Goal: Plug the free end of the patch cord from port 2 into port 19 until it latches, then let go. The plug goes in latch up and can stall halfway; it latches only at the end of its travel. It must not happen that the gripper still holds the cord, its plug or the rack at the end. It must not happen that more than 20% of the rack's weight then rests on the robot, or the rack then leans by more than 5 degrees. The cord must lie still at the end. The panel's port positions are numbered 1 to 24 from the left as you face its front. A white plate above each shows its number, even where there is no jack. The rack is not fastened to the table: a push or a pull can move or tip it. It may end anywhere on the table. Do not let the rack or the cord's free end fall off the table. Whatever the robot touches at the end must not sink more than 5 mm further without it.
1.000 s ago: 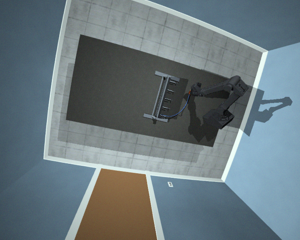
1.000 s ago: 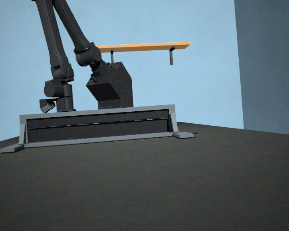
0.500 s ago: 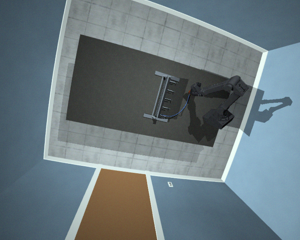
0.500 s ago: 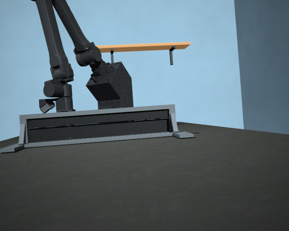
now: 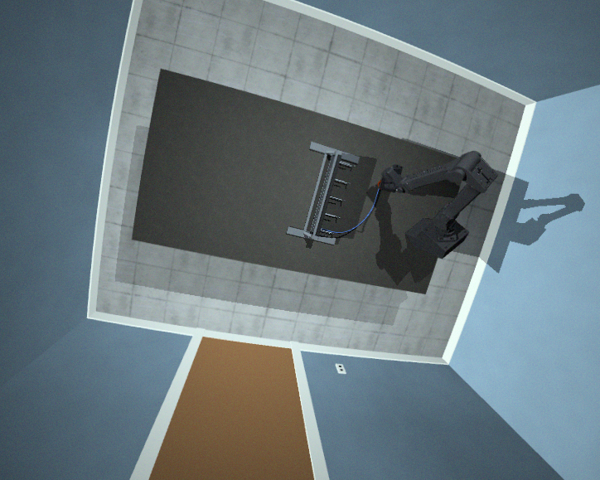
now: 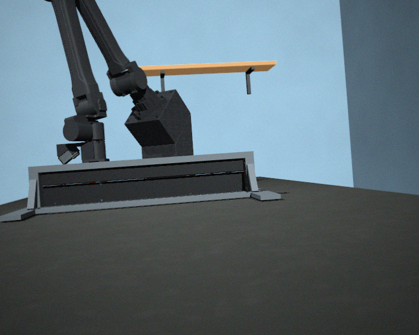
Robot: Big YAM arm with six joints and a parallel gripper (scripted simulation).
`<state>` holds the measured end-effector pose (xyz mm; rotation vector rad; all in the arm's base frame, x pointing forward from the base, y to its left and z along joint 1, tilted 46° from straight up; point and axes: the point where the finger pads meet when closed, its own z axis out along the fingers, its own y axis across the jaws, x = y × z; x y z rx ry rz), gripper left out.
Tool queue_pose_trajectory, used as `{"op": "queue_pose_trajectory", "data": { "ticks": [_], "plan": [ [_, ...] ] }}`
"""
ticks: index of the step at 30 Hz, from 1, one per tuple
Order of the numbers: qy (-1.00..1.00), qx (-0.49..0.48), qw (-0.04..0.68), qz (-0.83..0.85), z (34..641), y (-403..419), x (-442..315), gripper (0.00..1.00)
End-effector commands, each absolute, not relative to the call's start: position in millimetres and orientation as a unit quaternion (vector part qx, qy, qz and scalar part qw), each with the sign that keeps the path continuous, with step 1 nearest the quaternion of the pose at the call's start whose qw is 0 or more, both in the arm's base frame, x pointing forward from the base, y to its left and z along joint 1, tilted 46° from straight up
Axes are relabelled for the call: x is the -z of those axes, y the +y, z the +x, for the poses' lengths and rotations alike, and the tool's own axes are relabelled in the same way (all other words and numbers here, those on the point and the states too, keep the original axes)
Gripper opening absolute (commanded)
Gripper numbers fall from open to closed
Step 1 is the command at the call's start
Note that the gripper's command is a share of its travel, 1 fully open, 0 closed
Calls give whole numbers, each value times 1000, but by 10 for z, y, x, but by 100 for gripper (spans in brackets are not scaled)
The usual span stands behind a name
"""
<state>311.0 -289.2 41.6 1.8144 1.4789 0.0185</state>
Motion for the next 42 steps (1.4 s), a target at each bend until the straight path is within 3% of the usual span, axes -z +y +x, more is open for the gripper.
{"op": "queue_pose_trajectory", "data": {
  "ticks": [1,42],
  "plan": [
    [583,-9,398,708,3142,-2869,-507,36],
    [577,-9,400,712,3122,-2883,-508,36]
  ]
}}
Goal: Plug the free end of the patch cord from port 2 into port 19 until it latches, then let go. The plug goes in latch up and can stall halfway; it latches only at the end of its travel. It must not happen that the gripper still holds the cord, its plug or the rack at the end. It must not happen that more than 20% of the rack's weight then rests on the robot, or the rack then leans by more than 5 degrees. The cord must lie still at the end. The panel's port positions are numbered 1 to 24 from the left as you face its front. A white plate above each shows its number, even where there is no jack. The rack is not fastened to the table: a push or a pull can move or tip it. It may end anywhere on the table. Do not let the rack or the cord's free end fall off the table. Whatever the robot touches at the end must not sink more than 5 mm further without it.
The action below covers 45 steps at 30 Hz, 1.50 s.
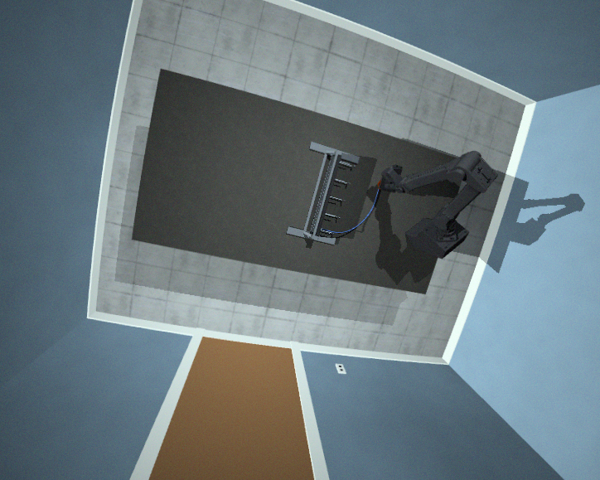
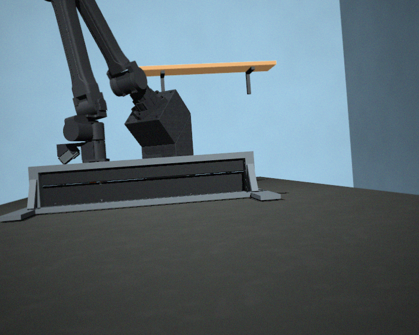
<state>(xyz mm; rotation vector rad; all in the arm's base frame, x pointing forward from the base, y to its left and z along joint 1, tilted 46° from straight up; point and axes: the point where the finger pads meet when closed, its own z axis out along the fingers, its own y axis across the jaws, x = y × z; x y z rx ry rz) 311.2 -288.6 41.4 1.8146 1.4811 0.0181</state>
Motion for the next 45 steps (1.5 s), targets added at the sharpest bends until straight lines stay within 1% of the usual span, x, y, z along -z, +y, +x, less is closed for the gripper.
{"op": "queue_pose_trajectory", "data": {
  "ticks": [1,45],
  "plan": [
    [577,-9,400,712,3122,-2883,-508,36],
    [580,-6,393,713,3165,-2977,-347,36]
  ]
}}
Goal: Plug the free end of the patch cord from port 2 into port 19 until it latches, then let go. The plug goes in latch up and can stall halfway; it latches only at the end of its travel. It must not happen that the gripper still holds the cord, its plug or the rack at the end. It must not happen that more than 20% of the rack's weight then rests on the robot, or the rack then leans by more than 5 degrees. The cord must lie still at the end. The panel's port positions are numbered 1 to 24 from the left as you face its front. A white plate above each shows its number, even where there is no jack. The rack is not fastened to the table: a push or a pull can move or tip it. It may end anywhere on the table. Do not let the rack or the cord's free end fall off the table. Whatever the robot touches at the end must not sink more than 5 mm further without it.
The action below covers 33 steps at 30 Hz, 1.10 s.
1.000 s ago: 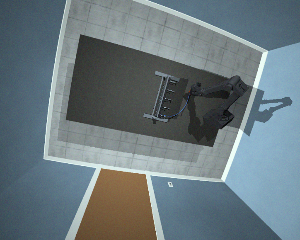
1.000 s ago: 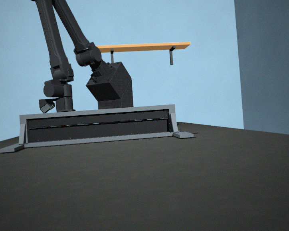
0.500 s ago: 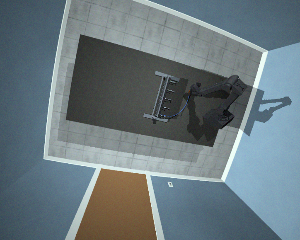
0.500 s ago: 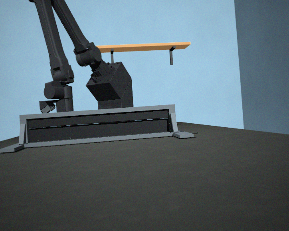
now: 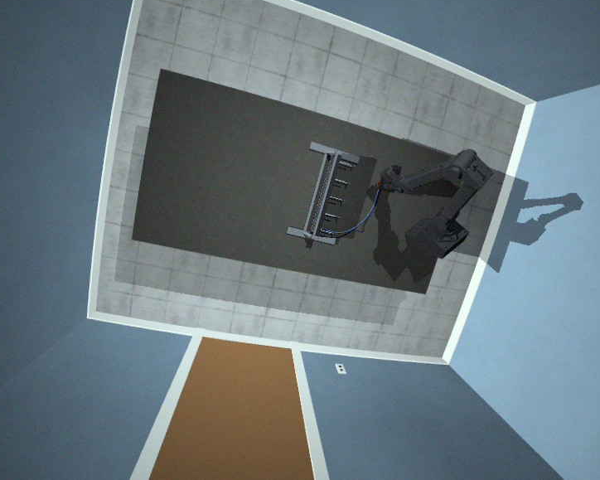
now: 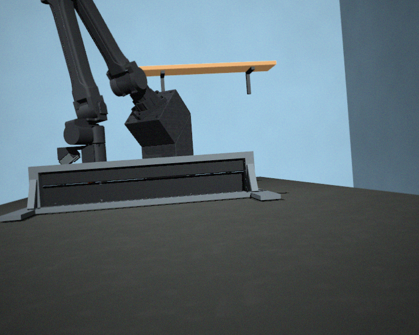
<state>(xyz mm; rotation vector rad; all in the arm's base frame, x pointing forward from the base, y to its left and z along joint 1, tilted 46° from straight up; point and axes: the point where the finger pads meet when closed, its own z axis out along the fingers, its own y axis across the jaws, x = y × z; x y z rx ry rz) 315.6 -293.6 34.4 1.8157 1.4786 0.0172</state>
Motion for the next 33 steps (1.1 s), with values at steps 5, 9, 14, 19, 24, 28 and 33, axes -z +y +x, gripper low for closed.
{"op": "queue_pose_trajectory", "data": {
  "ticks": [5,9,14,19,24,28,33],
  "plan": [
    [580,-6,396,712,3174,-2986,-368,36],
    [580,-6,396,712,3171,-2984,-367,36],
    [581,-6,394,713,3159,-2977,-352,36],
    [581,-5,392,713,3149,-2983,-332,36],
    [582,-4,391,713,3150,-2982,-325,36],
    [583,-5,393,711,3159,-2976,-340,36],
    [583,-5,394,710,3168,-2975,-351,36]
  ]
}}
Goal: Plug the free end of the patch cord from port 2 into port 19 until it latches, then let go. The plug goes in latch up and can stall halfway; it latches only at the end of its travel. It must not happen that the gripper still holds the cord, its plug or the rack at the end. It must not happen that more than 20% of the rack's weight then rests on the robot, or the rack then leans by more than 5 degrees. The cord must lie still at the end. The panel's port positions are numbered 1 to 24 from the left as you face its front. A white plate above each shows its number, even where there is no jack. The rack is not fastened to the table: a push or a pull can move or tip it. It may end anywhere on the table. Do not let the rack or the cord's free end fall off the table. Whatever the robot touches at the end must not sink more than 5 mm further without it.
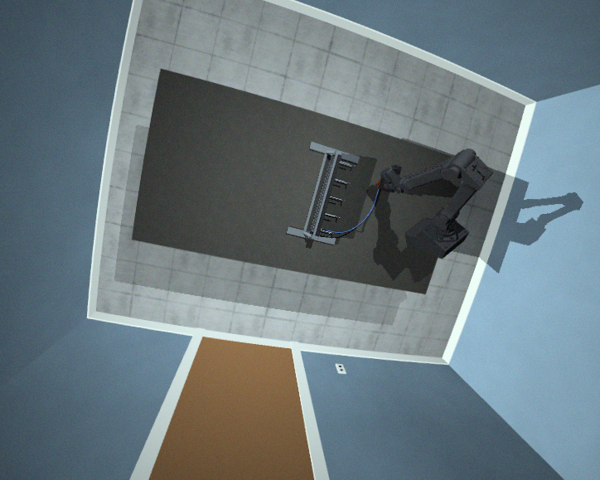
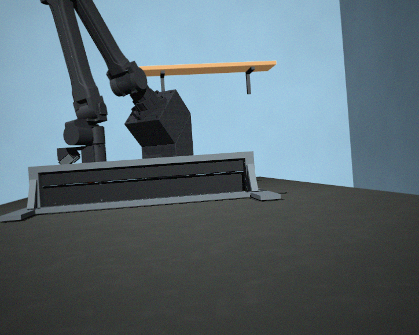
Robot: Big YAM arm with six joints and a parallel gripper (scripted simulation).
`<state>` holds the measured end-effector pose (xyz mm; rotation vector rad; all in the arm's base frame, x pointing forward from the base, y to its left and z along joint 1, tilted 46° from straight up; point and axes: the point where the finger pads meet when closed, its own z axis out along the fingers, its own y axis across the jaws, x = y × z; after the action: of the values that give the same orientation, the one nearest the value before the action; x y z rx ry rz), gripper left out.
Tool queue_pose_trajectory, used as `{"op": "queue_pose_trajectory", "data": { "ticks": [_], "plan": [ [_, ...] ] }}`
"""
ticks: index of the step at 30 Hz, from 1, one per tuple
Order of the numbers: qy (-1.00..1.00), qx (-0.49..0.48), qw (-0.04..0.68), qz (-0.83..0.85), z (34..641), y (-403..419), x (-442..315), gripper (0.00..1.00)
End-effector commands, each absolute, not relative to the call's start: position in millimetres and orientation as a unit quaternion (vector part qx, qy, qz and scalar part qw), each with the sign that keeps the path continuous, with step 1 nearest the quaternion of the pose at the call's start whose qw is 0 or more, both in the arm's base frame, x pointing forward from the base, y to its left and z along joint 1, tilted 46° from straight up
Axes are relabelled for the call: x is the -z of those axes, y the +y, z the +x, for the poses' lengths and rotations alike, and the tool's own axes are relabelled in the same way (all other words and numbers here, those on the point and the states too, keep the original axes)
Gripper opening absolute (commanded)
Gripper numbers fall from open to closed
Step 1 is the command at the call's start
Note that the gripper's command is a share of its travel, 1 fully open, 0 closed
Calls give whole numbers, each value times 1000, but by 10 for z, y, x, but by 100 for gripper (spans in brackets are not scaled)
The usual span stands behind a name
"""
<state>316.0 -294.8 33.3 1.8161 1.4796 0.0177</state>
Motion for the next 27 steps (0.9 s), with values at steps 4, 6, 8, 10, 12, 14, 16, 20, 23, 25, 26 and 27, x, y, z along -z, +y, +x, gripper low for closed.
{"op": "queue_pose_trajectory", "data": {
  "ticks": [4,6,8,10,12,14,16,20,23,25,26,27],
  "plan": [
    [583,-6,395,710,3173,-2977,-355,36],
    [583,-6,395,710,3175,-2978,-356,36],
    [583,-6,395,710,3175,-2978,-356,36],
    [583,-6,395,710,3177,-2979,-356,36],
    [583,-6,395,710,3179,-2980,-357,36],
    [583,-6,395,710,3179,-2981,-355,36],
    [583,-6,395,710,3179,-2980,-352,36],
    [584,-6,393,710,3178,-2980,-346,36],
    [584,-5,393,710,3178,-2980,-342,36],
    [584,-5,393,710,3178,-2980,-342,36],
    [584,-5,393,710,3178,-2980,-341,36],
    [584,-5,392,711,3178,-2980,-339,0]
  ]
}}
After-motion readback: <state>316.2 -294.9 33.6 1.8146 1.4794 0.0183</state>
